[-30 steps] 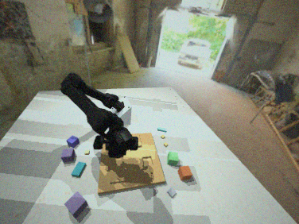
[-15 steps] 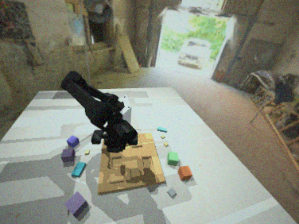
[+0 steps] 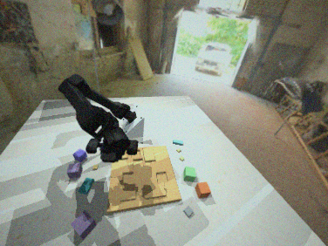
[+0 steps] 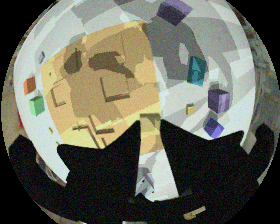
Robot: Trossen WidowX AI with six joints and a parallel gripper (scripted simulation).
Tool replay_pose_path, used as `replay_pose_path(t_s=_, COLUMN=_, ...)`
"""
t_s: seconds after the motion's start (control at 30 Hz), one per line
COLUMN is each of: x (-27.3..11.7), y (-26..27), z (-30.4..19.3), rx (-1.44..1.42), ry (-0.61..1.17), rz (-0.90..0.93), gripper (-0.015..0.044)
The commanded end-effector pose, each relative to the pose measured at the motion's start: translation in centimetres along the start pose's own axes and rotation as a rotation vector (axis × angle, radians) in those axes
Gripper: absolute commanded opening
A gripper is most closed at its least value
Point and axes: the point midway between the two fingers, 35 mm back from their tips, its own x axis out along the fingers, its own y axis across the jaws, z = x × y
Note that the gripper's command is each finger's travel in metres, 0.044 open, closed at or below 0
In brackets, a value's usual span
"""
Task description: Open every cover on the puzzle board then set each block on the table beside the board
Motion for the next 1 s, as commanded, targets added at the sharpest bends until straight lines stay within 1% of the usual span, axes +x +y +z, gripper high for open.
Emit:
replay_pose_path(t_s=0.0, x=0.0, y=-1.7, z=-0.8, rx=-0.006, ry=0.003, rz=-0.005, gripper=0.0080)
replay_pose_path(t_s=0.97, x=0.1, y=-10.6, z=-7.4, rx=-0.009, ry=0.003, rz=-0.015, gripper=0.0080)
